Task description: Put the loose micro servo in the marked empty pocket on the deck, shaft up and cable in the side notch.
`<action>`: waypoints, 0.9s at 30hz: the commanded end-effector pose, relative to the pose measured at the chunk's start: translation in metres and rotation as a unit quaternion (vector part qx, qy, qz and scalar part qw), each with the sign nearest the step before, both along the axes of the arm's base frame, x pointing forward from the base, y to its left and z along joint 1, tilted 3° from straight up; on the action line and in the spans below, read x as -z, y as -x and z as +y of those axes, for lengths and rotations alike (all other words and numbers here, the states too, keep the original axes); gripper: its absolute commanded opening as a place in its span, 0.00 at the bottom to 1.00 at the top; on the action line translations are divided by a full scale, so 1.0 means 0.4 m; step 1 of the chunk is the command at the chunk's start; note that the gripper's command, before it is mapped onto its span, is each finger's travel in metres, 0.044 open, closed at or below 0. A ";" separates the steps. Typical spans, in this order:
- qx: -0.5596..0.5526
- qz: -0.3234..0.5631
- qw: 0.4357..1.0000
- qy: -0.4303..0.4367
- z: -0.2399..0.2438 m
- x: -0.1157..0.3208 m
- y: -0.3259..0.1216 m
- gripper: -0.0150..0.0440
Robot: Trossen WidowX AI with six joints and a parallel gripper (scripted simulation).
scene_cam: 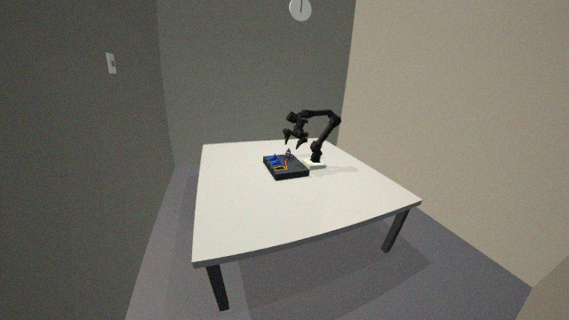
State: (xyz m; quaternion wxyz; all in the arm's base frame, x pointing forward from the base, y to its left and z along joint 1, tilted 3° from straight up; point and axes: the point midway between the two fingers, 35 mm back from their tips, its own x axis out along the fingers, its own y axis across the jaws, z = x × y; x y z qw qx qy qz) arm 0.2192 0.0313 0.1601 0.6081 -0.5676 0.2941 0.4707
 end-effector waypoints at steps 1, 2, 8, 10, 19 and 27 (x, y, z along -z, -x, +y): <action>0.047 0.037 0.998 0.004 -0.020 0.005 -0.011 1.00; 0.060 0.048 0.997 0.006 -0.025 0.008 -0.012 1.00; 0.137 0.110 0.984 0.018 -0.056 0.024 -0.020 1.00; 0.163 0.129 0.978 0.023 -0.066 0.028 -0.023 1.00; 0.273 0.207 0.938 0.056 -0.110 0.048 -0.030 1.00; 0.314 0.233 0.918 0.072 -0.125 0.057 -0.034 1.00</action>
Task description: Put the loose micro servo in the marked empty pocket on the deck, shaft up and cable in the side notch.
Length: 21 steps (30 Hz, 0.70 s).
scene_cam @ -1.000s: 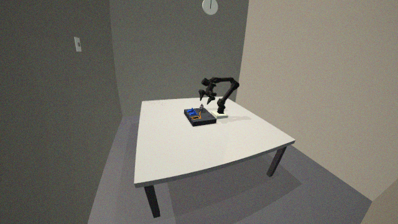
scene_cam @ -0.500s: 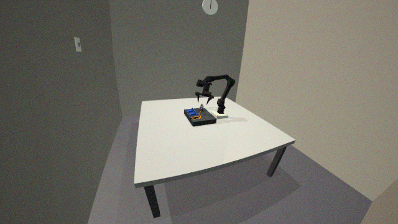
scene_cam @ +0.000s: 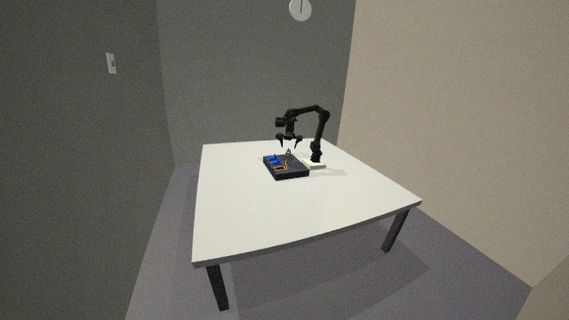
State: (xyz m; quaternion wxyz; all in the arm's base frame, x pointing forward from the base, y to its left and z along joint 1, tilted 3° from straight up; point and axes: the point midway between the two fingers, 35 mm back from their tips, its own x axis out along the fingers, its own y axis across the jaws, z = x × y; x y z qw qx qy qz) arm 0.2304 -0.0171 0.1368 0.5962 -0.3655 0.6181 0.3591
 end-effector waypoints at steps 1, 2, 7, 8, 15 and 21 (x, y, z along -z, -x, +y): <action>0.008 0.002 1.000 0.005 -0.004 0.004 -0.006 1.00; 0.008 0.002 1.000 0.005 -0.005 0.010 -0.006 1.00; 0.008 0.002 1.000 0.005 -0.006 0.058 -0.004 1.00; 0.008 0.002 1.000 0.005 -0.007 0.060 -0.003 1.00; 0.008 0.002 1.000 0.005 -0.008 0.073 -0.003 1.00; 0.008 0.002 1.000 0.005 -0.009 0.097 -0.002 1.00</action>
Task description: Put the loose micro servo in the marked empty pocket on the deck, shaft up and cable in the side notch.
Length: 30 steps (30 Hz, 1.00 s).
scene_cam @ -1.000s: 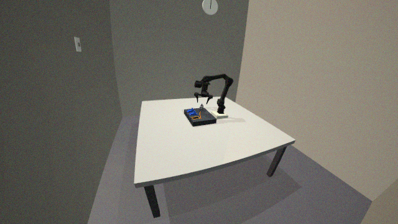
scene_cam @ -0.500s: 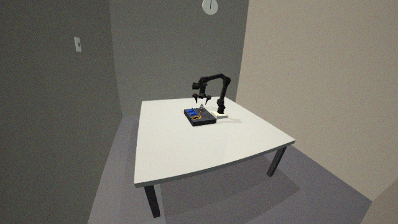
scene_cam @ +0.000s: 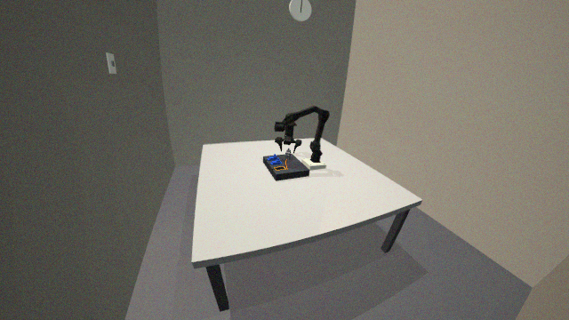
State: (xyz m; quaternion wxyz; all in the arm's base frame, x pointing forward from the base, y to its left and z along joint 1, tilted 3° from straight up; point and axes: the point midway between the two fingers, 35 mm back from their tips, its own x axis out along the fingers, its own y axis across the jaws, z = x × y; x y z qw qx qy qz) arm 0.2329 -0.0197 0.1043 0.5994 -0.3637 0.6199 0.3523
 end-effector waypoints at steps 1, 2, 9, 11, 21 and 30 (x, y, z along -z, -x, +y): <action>0.001 0.005 1.000 0.002 -0.002 0.019 0.004 1.00; 0.001 0.005 1.000 0.002 -0.003 0.023 0.004 1.00; 0.001 0.005 1.000 0.002 -0.003 0.029 0.004 0.82; 0.001 0.005 1.000 0.002 -0.003 0.029 0.004 0.73; 0.001 0.005 1.000 0.002 -0.003 0.029 0.004 0.42; 0.001 0.005 1.000 0.002 0.000 -0.024 0.012 0.25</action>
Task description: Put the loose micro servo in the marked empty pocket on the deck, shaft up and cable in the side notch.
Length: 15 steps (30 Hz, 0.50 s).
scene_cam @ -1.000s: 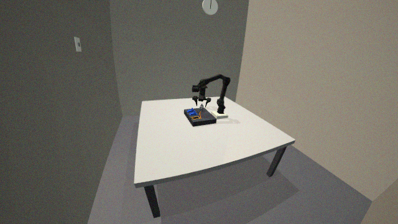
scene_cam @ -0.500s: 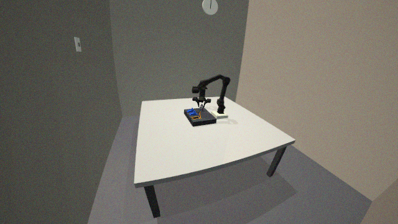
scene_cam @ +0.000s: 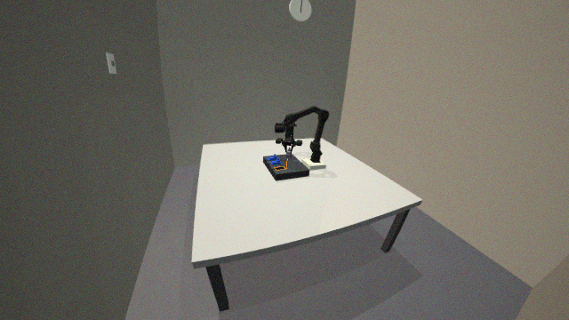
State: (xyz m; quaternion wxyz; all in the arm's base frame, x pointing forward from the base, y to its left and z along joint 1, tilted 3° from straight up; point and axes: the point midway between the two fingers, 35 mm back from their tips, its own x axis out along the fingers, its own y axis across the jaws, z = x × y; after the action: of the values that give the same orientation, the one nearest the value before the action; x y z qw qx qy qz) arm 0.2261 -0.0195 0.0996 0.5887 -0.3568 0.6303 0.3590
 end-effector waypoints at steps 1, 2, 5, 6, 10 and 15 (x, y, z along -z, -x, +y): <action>0.001 -0.013 1.000 0.003 0.000 -0.047 0.001 0.25; 0.001 -0.013 1.000 0.003 0.001 -0.053 0.005 0.25; 0.001 -0.013 1.000 0.003 0.002 -0.058 0.016 0.25; 0.001 -0.013 1.000 0.003 0.002 -0.058 0.018 0.25; 0.001 -0.012 1.000 0.003 0.002 -0.058 0.026 0.25; 0.001 -0.012 1.000 0.003 0.003 -0.058 0.022 0.25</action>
State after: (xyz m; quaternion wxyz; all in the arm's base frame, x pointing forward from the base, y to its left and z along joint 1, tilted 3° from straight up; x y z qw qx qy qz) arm 0.2165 -0.0182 0.1202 0.5924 -0.3606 0.6257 0.3571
